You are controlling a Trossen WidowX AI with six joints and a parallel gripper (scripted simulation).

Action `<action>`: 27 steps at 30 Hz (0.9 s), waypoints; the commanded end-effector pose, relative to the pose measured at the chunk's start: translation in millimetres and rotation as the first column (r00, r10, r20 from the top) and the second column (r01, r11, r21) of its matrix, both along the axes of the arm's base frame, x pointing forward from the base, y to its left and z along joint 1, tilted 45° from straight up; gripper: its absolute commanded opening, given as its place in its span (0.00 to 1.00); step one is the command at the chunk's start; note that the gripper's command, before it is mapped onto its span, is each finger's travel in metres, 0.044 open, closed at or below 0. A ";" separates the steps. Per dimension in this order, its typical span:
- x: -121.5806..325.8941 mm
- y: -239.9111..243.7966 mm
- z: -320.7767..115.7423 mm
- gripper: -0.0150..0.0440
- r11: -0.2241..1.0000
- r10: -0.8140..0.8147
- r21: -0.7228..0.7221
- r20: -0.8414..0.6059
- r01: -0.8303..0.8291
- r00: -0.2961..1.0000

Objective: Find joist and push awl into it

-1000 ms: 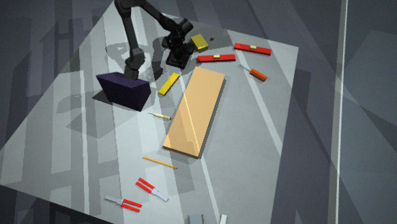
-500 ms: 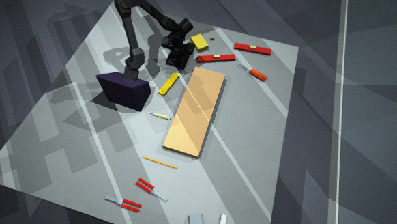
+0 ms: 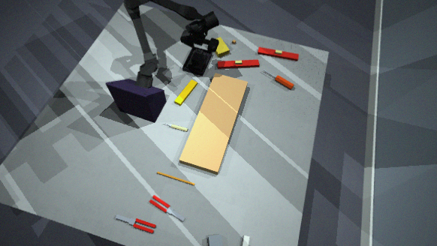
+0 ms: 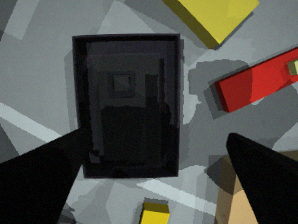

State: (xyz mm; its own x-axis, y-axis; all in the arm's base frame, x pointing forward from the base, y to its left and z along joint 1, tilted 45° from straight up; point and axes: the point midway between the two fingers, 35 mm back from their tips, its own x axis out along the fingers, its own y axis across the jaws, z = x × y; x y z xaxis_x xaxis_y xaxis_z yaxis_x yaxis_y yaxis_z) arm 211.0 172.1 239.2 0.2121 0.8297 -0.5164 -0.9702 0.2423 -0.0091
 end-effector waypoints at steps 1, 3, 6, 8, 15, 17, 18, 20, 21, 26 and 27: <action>39.7 -26.2 -38.5 1.00 0.989 -0.143 -0.067 -0.142 0.134 0.980; 60.8 -47.1 -62.7 1.00 0.972 -0.229 -0.107 -0.223 0.209 0.948; 84.4 -82.4 -100.1 1.00 0.937 -0.348 -0.167 -0.336 0.308 0.875; 94.5 -107.1 -125.1 1.00 0.909 -0.417 -0.205 -0.403 0.364 0.814; 95.5 -191.7 -214.9 1.00 0.801 -0.581 -0.324 -0.621 0.503 0.525; 86.7 -213.0 -240.2 1.00 0.771 -0.602 -0.352 -0.674 0.530 0.428; 81.0 -222.8 -252.7 1.00 0.757 -0.608 -0.366 -0.698 0.541 0.378; 67.1 -240.5 -277.2 1.00 0.731 -0.608 -0.389 -0.744 0.561 0.277; 59.0 -248.2 -289.1 1.00 0.718 -0.604 -0.399 -0.764 0.570 0.226; 27.3 -268.1 -327.7 1.00 0.682 -0.563 -0.426 -0.824 0.594 0.055; 27.3 -268.1 -327.7 1.00 0.682 -0.563 -0.426 -0.824 0.594 0.055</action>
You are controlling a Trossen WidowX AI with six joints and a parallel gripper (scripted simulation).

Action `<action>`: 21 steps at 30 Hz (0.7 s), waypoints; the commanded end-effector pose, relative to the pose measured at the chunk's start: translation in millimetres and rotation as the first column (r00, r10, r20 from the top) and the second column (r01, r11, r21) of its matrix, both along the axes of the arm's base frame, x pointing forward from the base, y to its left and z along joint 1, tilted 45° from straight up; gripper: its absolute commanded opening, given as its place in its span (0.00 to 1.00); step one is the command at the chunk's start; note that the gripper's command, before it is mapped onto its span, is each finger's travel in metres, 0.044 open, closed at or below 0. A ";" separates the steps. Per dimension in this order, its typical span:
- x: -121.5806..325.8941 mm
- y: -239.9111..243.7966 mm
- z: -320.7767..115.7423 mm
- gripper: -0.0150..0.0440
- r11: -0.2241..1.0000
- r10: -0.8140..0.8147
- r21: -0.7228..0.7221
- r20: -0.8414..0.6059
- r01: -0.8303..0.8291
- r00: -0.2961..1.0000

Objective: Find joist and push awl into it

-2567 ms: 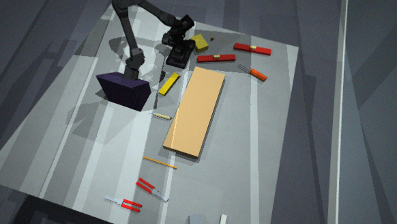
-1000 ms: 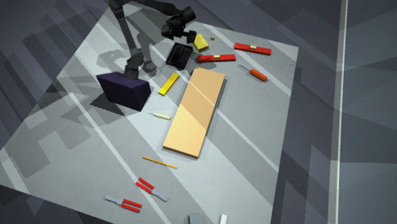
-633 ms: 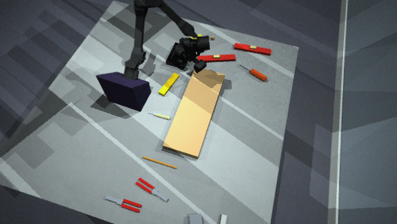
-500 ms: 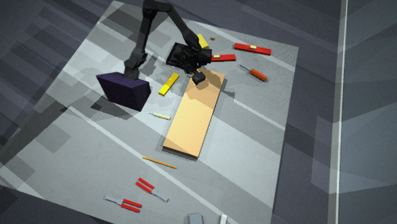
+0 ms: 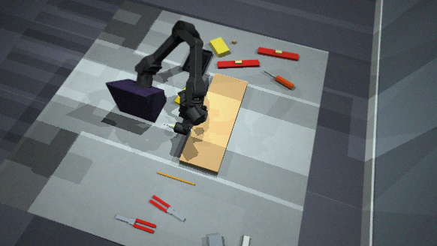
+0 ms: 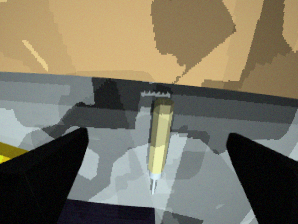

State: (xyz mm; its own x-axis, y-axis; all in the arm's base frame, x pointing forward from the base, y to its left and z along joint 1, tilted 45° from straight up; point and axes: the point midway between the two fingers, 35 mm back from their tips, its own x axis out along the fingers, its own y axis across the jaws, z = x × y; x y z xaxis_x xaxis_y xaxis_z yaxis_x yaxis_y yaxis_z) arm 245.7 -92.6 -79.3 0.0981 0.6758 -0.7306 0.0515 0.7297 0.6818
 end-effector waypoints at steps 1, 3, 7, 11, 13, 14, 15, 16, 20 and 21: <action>-7.4 -3.3 -9.3 1.00 1.000 -0.017 0.018 -0.028 0.018 0.999; -7.6 -3.3 -9.3 1.00 1.000 -0.017 0.018 -0.028 0.018 0.999; -11.1 -2.3 -9.2 1.00 1.000 -0.017 0.018 -0.028 0.018 0.999; -13.7 -1.6 -9.1 1.00 1.000 -0.017 0.018 -0.028 0.018 0.999; -13.4 -0.9 -10.0 1.00 1.000 -0.017 0.018 -0.028 0.018 0.999; -13.1 0.0 -11.0 1.00 1.000 -0.017 0.018 -0.028 0.018 0.999; -12.7 1.0 -12.2 1.00 1.000 -0.017 0.018 -0.028 0.018 0.999; -12.3 2.1 -13.4 1.00 1.000 -0.017 0.018 -0.028 0.018 0.999; -11.0 6.4 -18.3 1.00 1.000 -0.017 0.017 -0.028 0.018 0.999; -10.6 7.5 -19.5 1.00 1.000 -0.017 0.017 -0.028 0.018 0.999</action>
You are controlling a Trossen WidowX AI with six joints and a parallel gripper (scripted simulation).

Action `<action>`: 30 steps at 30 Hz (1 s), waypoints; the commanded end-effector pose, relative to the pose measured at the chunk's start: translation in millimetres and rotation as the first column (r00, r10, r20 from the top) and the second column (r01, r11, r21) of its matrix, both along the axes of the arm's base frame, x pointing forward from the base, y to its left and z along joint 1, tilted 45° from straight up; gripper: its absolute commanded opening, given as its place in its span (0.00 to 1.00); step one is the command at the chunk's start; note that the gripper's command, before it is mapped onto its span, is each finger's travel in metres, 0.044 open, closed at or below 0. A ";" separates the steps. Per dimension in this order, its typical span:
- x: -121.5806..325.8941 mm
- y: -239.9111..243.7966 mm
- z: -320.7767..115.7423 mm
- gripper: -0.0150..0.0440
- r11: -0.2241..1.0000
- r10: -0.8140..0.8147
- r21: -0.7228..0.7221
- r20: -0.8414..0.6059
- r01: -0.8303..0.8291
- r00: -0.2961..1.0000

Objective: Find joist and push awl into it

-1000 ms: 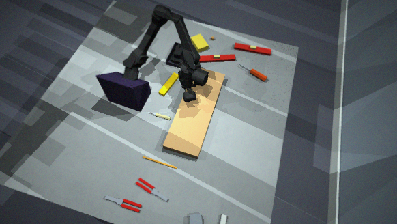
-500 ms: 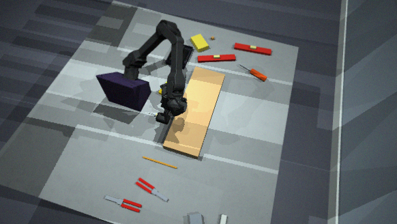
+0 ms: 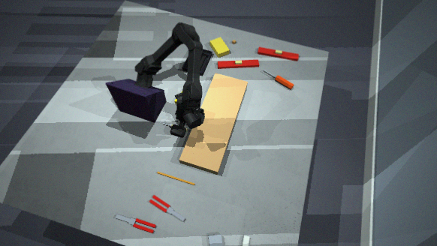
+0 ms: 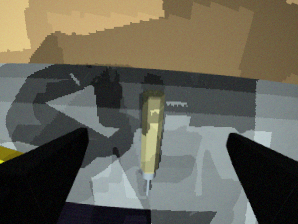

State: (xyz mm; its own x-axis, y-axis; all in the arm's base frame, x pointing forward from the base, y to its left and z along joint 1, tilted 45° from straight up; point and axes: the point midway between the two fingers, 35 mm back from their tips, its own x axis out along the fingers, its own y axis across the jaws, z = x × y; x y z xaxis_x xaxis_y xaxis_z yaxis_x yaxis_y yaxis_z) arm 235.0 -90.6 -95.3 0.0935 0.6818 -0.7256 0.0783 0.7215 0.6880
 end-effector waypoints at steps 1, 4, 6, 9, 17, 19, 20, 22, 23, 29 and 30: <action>0.4 6.6 -4.6 1.00 1.000 -0.001 0.007 -0.006 0.001 1.000; 1.3 9.9 -8.2 1.00 1.000 -0.001 0.007 -0.006 0.001 1.000; 1.8 12.1 -10.5 1.00 1.000 -0.001 0.007 -0.006 0.001 1.000; 2.6 15.5 -14.0 1.00 1.000 -0.001 0.008 -0.006 0.001 1.000; 4.3 24.6 -23.0 1.00 1.000 -0.001 0.009 -0.006 0.001 1.000; 4.6 27.0 -25.1 1.00 1.000 -0.001 0.009 -0.006 0.001 1.000; 4.7 28.1 -26.2 1.00 1.000 -0.001 0.010 -0.006 0.001 1.000; 5.0 30.2 -28.2 1.00 1.000 -0.001 0.010 -0.005 0.001 1.000; 5.0 30.8 -28.7 1.00 1.000 -0.001 0.010 -0.005 0.001 1.000; 5.1 31.0 -28.8 0.82 1.000 -0.001 0.010 -0.005 0.001 1.000; 5.1 31.0 -28.8 0.78 1.000 -0.001 0.010 -0.005 0.001 1.000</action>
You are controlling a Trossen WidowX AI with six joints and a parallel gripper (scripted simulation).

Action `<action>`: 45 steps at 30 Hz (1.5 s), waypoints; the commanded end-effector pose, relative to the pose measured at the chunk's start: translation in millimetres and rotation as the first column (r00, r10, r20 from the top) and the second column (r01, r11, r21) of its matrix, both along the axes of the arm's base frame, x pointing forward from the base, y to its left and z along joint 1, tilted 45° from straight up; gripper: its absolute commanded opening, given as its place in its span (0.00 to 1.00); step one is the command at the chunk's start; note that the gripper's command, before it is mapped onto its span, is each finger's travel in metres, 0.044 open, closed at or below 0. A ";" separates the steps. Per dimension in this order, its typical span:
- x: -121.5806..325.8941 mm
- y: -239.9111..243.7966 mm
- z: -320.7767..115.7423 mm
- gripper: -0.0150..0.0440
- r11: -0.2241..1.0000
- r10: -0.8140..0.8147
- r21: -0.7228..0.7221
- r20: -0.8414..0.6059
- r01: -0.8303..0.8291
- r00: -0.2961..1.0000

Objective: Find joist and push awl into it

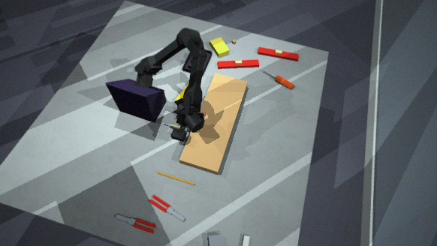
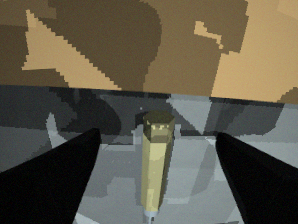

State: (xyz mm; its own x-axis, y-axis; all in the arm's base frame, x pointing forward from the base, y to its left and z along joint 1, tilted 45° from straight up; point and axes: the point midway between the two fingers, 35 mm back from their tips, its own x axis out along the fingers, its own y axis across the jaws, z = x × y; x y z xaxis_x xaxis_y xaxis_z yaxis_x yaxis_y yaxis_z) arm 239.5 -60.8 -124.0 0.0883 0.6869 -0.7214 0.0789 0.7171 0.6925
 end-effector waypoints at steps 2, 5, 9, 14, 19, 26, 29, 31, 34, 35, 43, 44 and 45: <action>0.5 1.2 -0.2 0.69 1.000 -0.004 0.003 -0.001 0.004 1.000; 0.5 1.2 -0.2 0.56 1.000 -0.004 0.003 -0.001 0.004 1.000; 0.5 1.2 -0.2 0.38 1.000 -0.004 0.003 -0.001 0.004 1.000; 0.5 1.2 -0.2 0.32 1.000 -0.004 0.003 -0.001 0.004 1.000; 0.7 -8.1 7.0 0.25 1.000 -0.005 0.000 -0.002 0.005 1.000; -3.9 -46.1 41.6 0.25 1.000 -0.006 -0.006 -0.003 0.006 1.000; -8.9 -62.0 59.2 0.25 1.000 -0.006 -0.006 -0.004 0.006 1.000; -13.2 -72.1 71.6 0.25 1.000 -0.005 -0.005 -0.004 0.005 1.000; -19.2 -83.1 86.6 0.25 1.000 -0.004 -0.002 -0.003 0.004 1.000; -19.6 -83.8 87.7 0.25 1.000 -0.004 -0.002 -0.003 0.004 1.000; -27.2 -83.3 93.6 0.25 0.996 -0.044 -0.080 -0.090 0.037 0.995; -29.0 -83.3 94.9 0.25 0.994 -0.056 -0.099 -0.108 0.045 0.993; -30.7 -83.3 96.2 0.25 0.992 -0.068 -0.118 -0.125 0.053 0.990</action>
State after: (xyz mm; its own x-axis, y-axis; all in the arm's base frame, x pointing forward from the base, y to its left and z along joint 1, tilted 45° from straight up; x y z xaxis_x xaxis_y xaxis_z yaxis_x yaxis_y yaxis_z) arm 212.9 -144.5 -31.2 0.0528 0.6310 -0.7740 0.1646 0.7590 0.6300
